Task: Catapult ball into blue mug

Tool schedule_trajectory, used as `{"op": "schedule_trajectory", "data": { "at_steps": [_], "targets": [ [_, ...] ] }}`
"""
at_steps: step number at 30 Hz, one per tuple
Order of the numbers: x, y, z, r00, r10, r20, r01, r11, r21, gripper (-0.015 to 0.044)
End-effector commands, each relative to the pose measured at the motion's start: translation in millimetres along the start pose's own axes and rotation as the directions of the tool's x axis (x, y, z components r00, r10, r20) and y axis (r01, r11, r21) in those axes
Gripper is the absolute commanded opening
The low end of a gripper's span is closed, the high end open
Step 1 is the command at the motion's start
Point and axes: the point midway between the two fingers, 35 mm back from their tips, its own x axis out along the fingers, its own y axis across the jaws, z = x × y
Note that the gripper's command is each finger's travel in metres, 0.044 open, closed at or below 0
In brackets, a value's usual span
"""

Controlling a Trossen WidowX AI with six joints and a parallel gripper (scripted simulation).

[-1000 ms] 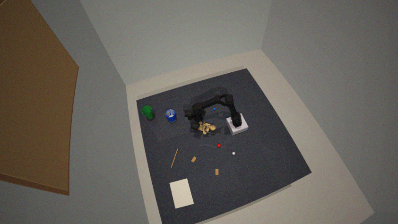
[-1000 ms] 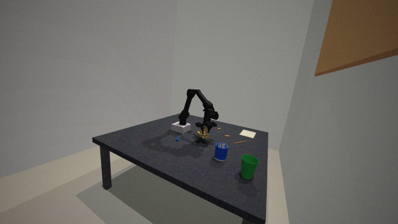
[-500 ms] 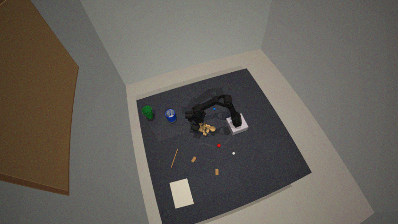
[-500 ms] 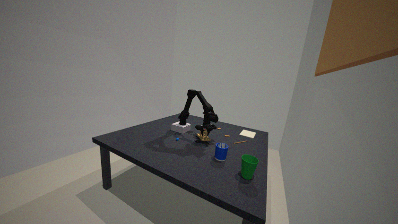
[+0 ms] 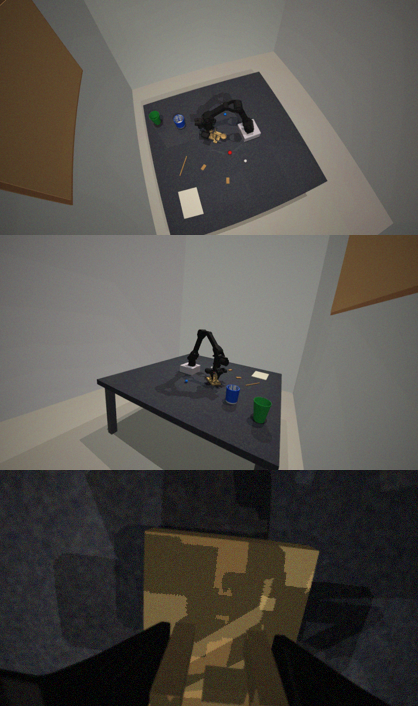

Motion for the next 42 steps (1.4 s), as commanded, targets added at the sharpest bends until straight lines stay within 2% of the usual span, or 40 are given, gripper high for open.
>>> {"op": "schedule_trajectory", "data": {
  "at_steps": [1,3,16,18,20,23,25,27,34,38,42],
  "targets": [
    [-1.2,0.1,0.3,1.0,0.001,0.002,-0.001,1.0,0.0,0.0],
    [-1.2,0.1,0.3,1.0,0.001,0.002,-0.001,1.0,0.0,0.0],
    [-1.2,0.1,0.3,1.0,0.001,0.002,-0.001,1.0,0.0,0.0341],
    [-11.4,0.7,1.8,1.0,0.001,0.002,-0.001,1.0,0.0,0.0394],
    [-41.4,1.7,4.2,1.0,0.001,0.002,-0.001,1.0,0.0,0.044],
    [-90.2,0.6,1.7,1.0,0.0,0.001,0.0,1.0,0.0,0.044],
    [-101.0,-0.1,0.1,1.0,0.0,0.001,0.0,1.0,0.0,0.044],
    [-87.6,1.5,4.2,1.0,0.004,0.01,-0.004,1.0,-0.001,0.044],
    [-93.5,-0.4,-1.5,1.0,0.002,0.003,-0.002,1.0,-0.002,0.044],
    [-51.6,-0.3,-1.5,1.0,0.002,0.002,-0.002,1.0,-0.002,0.044],
    [-49.0,-0.4,-1.7,1.0,0.002,0.002,-0.002,1.0,-0.002,0.044]
  ]
}}
